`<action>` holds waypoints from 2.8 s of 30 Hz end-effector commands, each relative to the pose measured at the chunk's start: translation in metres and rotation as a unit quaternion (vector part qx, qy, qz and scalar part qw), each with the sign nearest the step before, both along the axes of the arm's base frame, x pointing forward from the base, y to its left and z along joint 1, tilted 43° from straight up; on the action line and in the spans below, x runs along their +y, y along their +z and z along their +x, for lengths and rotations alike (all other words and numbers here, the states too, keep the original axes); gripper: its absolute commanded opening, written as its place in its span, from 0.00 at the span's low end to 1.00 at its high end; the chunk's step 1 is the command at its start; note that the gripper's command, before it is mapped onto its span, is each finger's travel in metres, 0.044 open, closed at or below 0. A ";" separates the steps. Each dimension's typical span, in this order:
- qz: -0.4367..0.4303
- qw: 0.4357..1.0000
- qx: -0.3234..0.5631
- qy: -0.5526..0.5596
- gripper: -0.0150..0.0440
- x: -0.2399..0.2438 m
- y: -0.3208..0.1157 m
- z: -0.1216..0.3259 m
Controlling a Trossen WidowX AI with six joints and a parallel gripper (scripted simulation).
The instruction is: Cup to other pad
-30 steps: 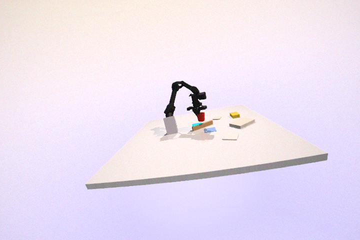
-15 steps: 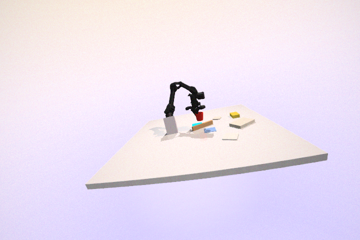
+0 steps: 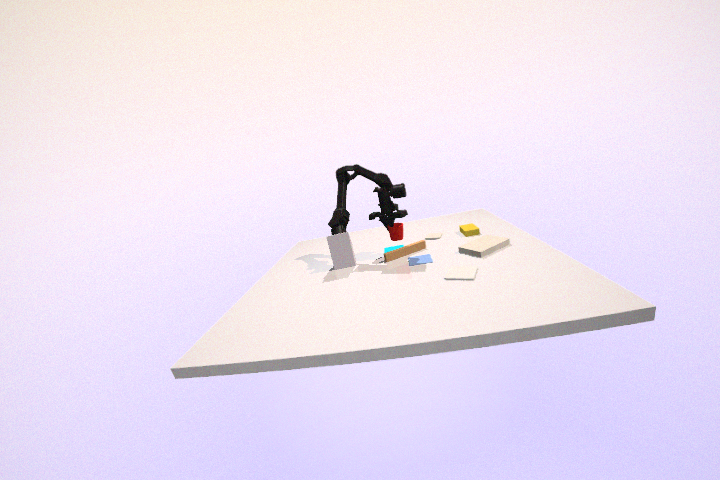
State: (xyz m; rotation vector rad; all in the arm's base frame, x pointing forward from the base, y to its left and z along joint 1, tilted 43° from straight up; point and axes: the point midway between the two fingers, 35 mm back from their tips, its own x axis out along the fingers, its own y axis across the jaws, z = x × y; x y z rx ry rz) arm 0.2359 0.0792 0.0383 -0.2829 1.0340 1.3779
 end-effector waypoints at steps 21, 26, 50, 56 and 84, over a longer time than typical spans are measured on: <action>0.003 1.000 0.001 -0.002 0.25 0.025 0.030 -0.024; 0.003 1.000 0.002 -0.002 0.25 0.030 0.036 -0.030; 0.003 1.000 0.001 -0.002 0.25 0.049 0.016 -0.033; 0.003 1.000 0.001 -0.002 0.25 0.054 0.011 -0.034; 0.003 1.000 0.000 0.000 0.25 0.072 -0.007 -0.039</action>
